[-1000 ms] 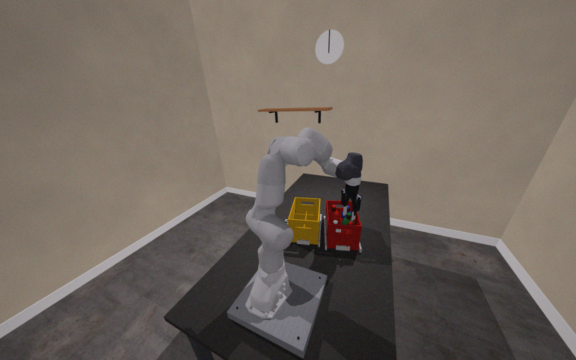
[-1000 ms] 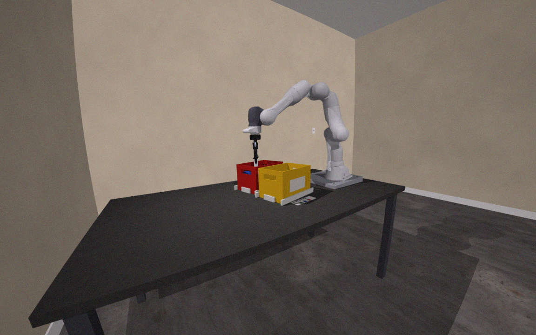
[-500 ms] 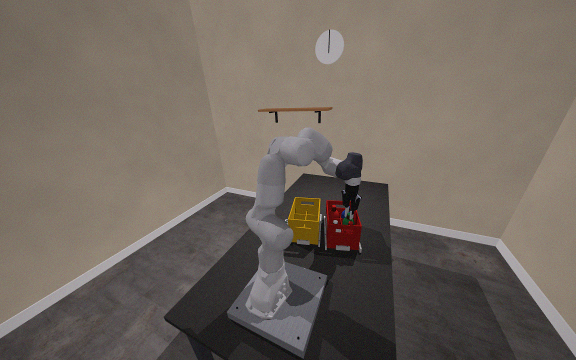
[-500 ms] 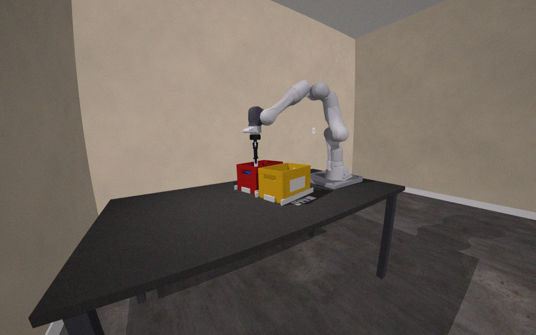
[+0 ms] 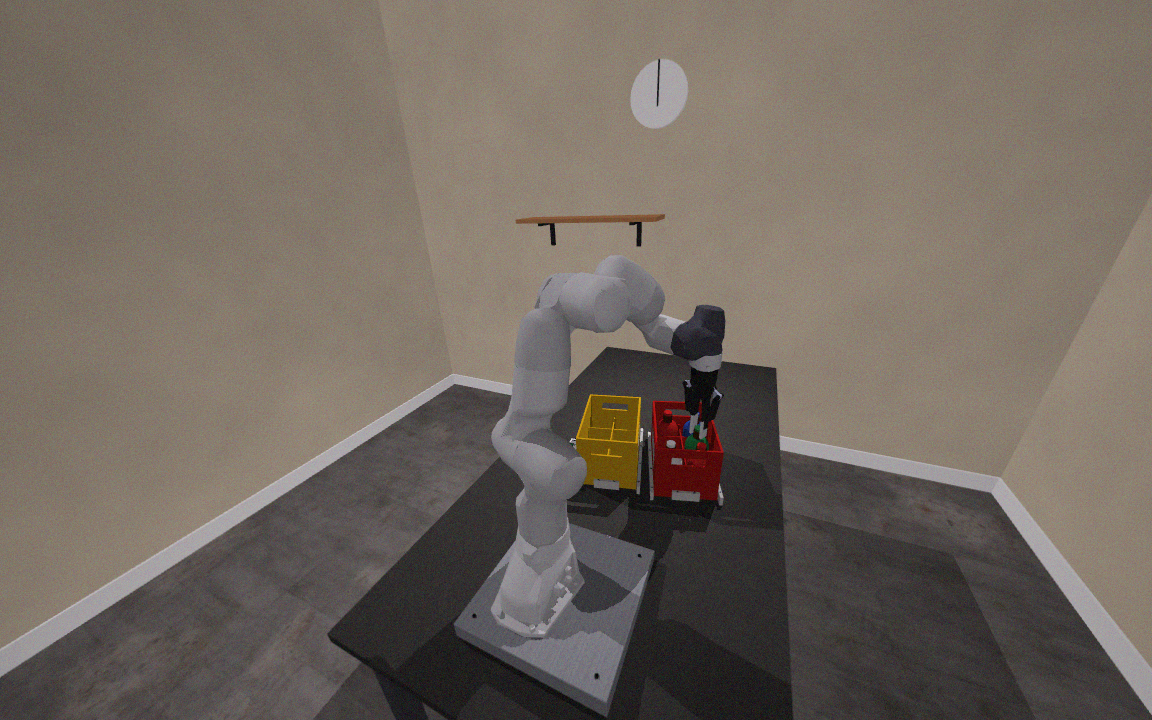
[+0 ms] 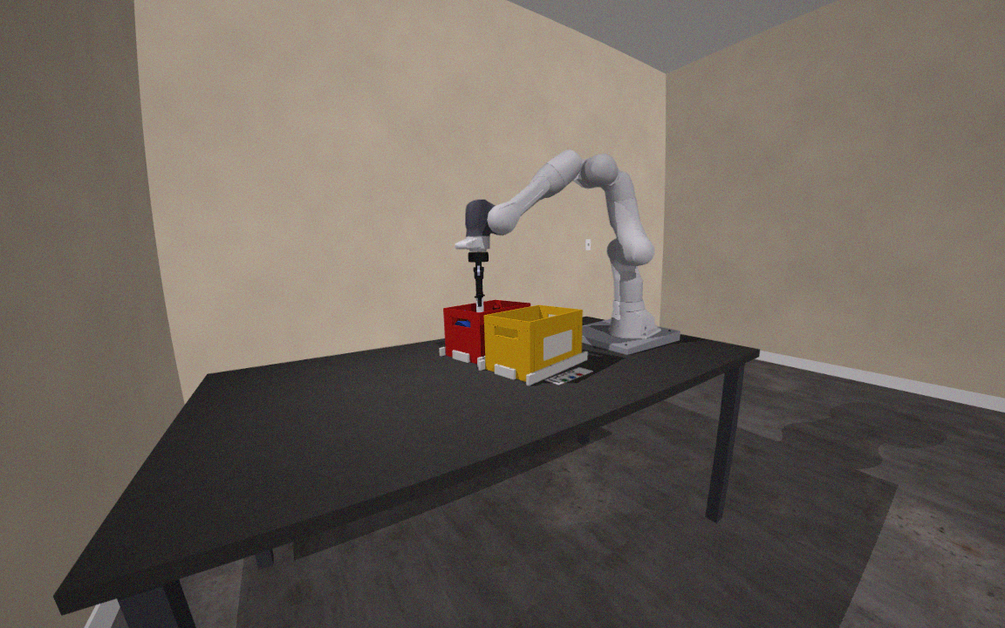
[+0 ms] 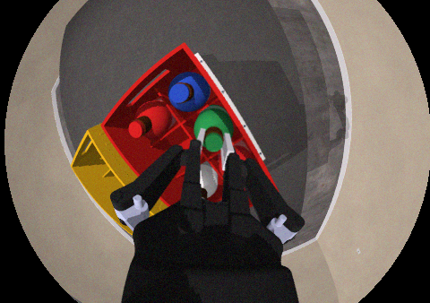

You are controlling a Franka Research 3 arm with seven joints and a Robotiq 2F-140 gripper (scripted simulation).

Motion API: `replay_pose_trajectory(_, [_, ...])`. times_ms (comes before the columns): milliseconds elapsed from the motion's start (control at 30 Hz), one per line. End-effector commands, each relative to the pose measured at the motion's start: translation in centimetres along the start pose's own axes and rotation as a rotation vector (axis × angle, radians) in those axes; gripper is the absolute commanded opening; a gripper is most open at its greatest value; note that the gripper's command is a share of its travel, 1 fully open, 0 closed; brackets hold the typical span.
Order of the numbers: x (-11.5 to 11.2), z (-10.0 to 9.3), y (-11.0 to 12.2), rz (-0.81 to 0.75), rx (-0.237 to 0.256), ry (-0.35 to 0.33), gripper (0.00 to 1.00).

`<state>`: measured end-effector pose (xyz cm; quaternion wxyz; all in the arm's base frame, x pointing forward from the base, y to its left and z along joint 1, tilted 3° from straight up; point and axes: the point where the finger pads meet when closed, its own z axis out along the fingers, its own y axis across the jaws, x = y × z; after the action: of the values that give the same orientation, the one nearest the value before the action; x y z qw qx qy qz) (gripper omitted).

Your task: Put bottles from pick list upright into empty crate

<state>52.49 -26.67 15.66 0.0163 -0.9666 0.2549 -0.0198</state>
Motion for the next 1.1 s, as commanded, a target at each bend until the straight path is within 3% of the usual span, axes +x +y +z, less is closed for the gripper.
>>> replay_pose_trajectory(0, [0.1, -0.1, -0.1, -0.005, 0.001, 0.002, 0.0])
replay_pose_trajectory(467, [0.1, -0.1, -0.1, -0.005, 0.001, 0.002, 0.0])
replay_pose_trajectory(1067, [0.1, -2.8, -0.1, -0.005, 0.001, 0.002, 0.0])
